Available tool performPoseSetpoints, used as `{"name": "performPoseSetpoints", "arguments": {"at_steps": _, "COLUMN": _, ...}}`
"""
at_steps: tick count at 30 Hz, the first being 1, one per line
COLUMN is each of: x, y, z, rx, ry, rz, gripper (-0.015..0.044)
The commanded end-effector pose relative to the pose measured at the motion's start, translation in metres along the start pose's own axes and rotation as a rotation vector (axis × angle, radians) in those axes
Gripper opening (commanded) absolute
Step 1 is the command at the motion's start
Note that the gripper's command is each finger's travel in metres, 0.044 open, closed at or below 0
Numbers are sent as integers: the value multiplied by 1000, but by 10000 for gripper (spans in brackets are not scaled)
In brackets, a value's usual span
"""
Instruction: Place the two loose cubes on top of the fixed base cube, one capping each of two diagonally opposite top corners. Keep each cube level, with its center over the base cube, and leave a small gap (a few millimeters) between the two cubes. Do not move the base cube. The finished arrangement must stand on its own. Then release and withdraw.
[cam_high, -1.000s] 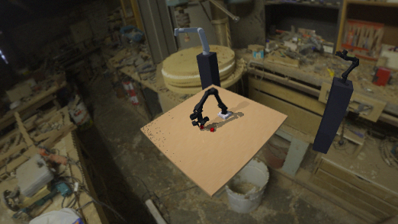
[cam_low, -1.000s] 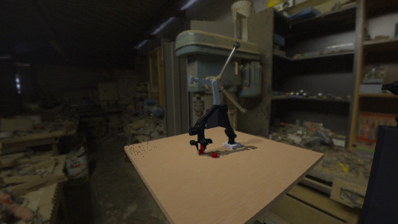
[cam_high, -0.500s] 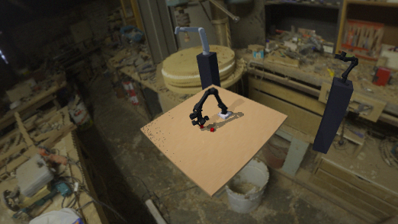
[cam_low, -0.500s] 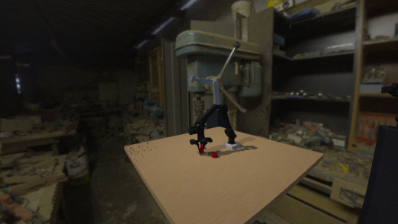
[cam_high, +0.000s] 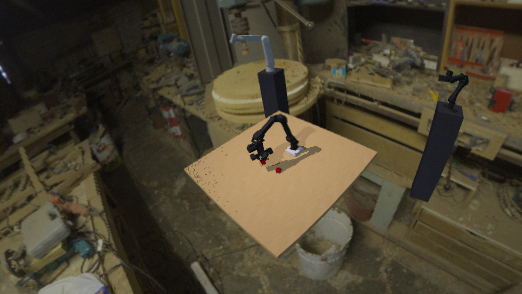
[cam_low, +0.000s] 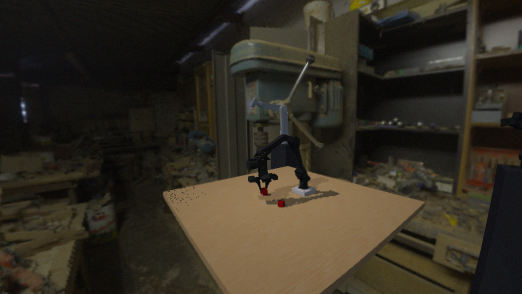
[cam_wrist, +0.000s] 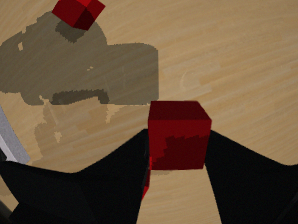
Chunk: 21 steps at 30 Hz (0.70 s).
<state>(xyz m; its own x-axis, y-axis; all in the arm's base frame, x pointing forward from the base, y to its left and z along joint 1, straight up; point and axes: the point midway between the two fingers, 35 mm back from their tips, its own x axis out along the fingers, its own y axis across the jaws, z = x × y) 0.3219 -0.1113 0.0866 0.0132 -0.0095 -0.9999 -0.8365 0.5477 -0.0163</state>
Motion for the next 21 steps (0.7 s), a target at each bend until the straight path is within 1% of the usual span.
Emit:
{"name": "performPoseSetpoints", "arguments": {"at_steps": 1, "x": -16, "y": 0, "z": 0, "rx": 6, "ry": -6, "rz": -8, "gripper": 105}}
{"name": "performPoseSetpoints", "arguments": {"at_steps": 12, "x": -49, "y": 4, "z": -1, "rx": 6, "ry": -6, "rz": -7, "gripper": 105}}
{"name": "performPoseSetpoints", "arguments": {"at_steps": 16, "x": -49, "y": 5, "z": 1, "rx": 24, "ry": -6, "rz": -7, "gripper": 105}}
{"name": "performPoseSetpoints", "arguments": {"at_steps": 21, "x": -45, "y": 9, "z": 11, "rx": 158, "ry": -7, "rz": -7, "gripper": 105}}
